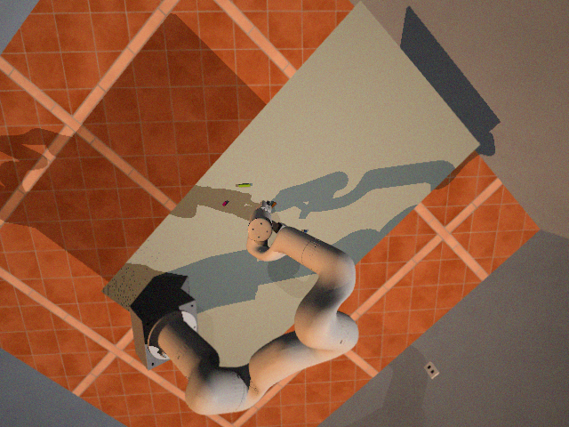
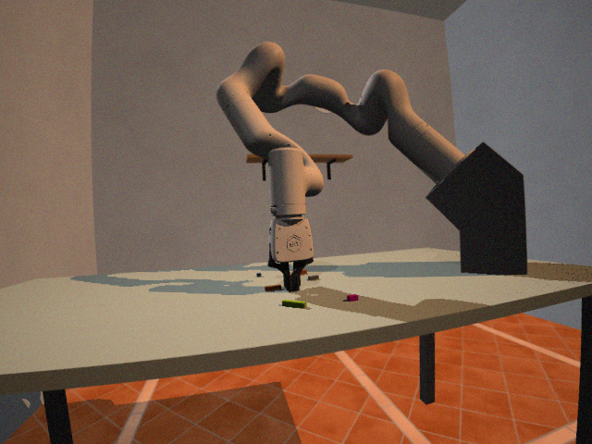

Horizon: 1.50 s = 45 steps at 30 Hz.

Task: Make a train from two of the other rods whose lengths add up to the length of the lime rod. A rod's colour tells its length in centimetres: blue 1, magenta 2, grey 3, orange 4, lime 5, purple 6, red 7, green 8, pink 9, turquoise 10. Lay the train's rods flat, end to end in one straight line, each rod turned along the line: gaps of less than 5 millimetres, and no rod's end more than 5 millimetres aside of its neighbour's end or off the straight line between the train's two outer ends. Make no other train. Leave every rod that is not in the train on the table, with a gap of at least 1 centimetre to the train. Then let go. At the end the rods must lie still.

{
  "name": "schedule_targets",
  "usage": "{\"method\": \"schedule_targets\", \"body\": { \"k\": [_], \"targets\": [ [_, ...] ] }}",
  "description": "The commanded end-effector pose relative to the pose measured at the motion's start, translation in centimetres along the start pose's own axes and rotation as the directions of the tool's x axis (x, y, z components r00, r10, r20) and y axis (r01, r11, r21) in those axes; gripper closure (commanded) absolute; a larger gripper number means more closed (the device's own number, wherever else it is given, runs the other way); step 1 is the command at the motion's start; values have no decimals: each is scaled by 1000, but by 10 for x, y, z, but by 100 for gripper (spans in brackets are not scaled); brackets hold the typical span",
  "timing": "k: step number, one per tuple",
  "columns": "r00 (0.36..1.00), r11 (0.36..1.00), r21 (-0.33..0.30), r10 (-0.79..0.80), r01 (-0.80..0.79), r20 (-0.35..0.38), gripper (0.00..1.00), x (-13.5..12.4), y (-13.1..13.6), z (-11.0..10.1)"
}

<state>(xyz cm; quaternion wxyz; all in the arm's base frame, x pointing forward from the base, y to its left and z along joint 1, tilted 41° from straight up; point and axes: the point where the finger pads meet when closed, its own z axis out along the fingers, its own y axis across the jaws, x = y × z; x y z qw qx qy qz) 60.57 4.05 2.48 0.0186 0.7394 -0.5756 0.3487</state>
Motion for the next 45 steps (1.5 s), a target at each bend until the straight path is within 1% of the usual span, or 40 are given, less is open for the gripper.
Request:
{"method": "schedule_targets", "body": {
  "k": [1, 10, 13, 16, 24, 26, 30, 33, 45],
  "targets": [
    [1000, 1000, 1, 0, 0, 0, 96, 0, -1, 0],
    [1000, 1000, 1, 0, 0, 0, 96, 0, -1, -1],
    [1000, 1000, 1, 0, 0, 0, 96, 0, -1, -7],
    [1000, 1000, 1, 0, 0, 0, 96, 0, -1, -22],
    [1000, 1000, 1, 0, 0, 0, 96, 0, 0, -81],
    [1000, 1000, 1, 0, 0, 0, 96, 0, 0, -81],
    [1000, 1000, 1, 0, 0, 0, 96, 0, 0, -97],
    [1000, 1000, 1, 0, 0, 0, 96, 0, 0, -100],
    [1000, 1000, 1, 16, -16, 0, 96, 0, 1, -100]
  ]
}}
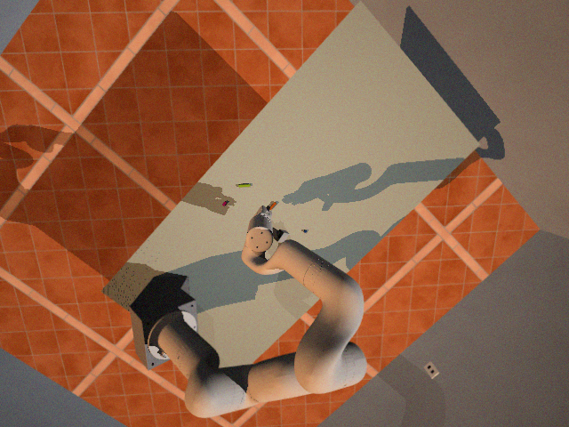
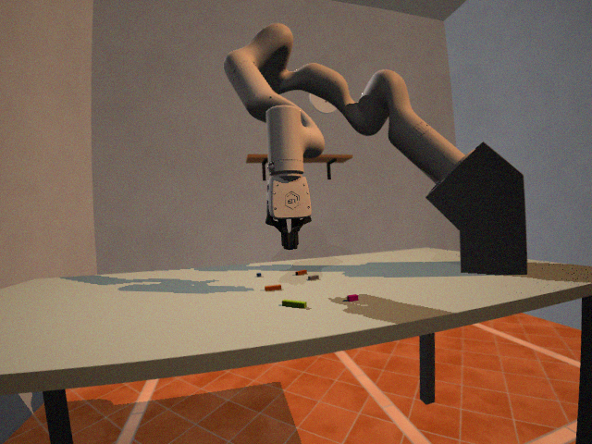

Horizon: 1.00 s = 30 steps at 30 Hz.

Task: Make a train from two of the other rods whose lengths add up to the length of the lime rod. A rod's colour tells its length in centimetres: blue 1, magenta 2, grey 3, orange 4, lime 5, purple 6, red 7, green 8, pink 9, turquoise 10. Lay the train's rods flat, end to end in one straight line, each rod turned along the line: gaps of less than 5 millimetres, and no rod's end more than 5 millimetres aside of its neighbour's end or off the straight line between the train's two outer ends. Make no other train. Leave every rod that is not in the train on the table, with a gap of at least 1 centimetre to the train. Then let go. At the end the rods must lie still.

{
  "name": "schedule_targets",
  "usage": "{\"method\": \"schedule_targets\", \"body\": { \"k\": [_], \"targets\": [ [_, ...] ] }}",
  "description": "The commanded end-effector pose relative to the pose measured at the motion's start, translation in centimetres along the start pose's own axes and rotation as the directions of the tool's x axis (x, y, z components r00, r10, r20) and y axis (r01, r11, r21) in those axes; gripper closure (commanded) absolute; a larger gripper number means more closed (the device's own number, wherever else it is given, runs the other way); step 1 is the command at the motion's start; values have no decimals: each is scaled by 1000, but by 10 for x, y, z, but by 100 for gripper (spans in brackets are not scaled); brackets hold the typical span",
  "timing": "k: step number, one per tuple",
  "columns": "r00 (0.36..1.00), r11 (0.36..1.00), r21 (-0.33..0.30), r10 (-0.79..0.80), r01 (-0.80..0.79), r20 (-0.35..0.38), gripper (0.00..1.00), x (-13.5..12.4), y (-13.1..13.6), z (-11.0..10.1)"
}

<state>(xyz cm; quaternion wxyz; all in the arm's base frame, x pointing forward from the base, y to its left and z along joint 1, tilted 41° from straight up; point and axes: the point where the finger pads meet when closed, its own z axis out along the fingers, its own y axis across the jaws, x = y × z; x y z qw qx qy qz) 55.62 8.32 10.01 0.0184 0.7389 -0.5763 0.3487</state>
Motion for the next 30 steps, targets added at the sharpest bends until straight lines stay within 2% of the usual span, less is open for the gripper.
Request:
{"method": "schedule_targets", "body": {
  "k": [1, 5, 13, 15, 17, 26, 30],
  "targets": [
    [999, 999, 1, 33, -33, 0, 96, 0, 2, -1],
    [981, 981, 1, 196, -196, -2, 96, 3, 16, 0],
    [913, 913, 1, 408, -408, -2, 96, 6, 36, -1],
    [913, 913, 1, 408, -408, -2, 96, 6, 36, -1],
    [866, 866, 1, 500, -500, -2, 96, 7, 45, -1],
    [727, 727, 0, 687, -687, 1, 96, 10, 65, -2],
    [715, 715, -1, 700, -700, 1, 96, 10, 66, -2]
  ]
}}
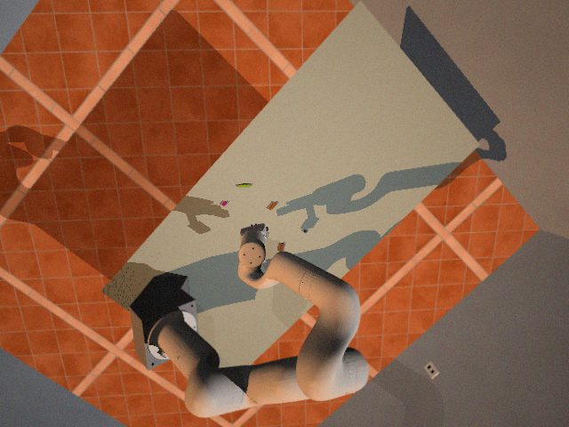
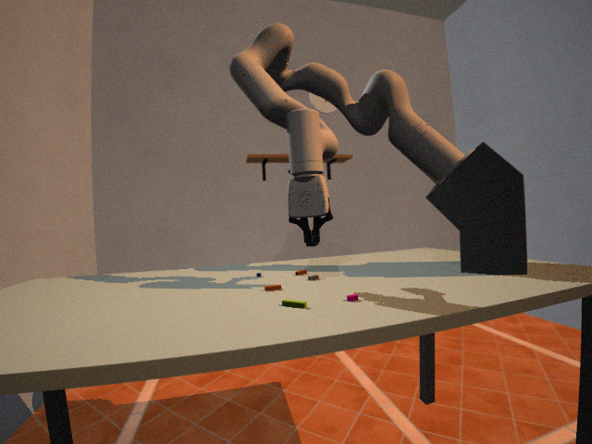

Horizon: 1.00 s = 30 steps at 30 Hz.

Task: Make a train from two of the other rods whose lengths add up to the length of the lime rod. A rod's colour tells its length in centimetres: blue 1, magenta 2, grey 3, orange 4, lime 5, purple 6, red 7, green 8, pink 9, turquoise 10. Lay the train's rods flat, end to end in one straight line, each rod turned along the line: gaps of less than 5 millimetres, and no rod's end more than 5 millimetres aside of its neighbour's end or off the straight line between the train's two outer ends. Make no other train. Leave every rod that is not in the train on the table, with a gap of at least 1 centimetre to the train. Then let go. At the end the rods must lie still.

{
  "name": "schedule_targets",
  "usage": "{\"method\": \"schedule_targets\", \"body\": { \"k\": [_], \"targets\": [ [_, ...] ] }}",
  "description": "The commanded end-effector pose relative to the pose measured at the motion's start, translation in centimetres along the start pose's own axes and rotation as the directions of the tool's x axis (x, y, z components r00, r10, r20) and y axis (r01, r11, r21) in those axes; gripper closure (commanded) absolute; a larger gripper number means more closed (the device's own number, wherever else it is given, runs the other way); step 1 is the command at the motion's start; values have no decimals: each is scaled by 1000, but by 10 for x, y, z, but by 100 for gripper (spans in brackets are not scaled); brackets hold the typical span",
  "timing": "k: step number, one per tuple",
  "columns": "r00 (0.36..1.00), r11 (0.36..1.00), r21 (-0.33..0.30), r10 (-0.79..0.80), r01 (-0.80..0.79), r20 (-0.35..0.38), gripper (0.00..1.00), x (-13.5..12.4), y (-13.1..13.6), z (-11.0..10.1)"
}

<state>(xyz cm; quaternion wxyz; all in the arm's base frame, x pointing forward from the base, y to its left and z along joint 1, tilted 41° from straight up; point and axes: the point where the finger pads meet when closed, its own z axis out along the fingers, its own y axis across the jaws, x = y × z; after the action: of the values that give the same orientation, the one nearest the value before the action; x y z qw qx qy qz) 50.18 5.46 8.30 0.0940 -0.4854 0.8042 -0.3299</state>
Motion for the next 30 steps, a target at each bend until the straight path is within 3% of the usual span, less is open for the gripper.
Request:
{"method": "schedule_targets", "body": {
  "k": [1, 19, 30],
  "targets": [
    [998, 998, 17, 52, -53, 20, 96, 3, 2, 0],
    [998, 998, 17, 52, -53, 21, 96, 3, 2, 2],
    [998, 998, 18, 52, -53, 21, 96, 2, 2, 37]
  ]
}}
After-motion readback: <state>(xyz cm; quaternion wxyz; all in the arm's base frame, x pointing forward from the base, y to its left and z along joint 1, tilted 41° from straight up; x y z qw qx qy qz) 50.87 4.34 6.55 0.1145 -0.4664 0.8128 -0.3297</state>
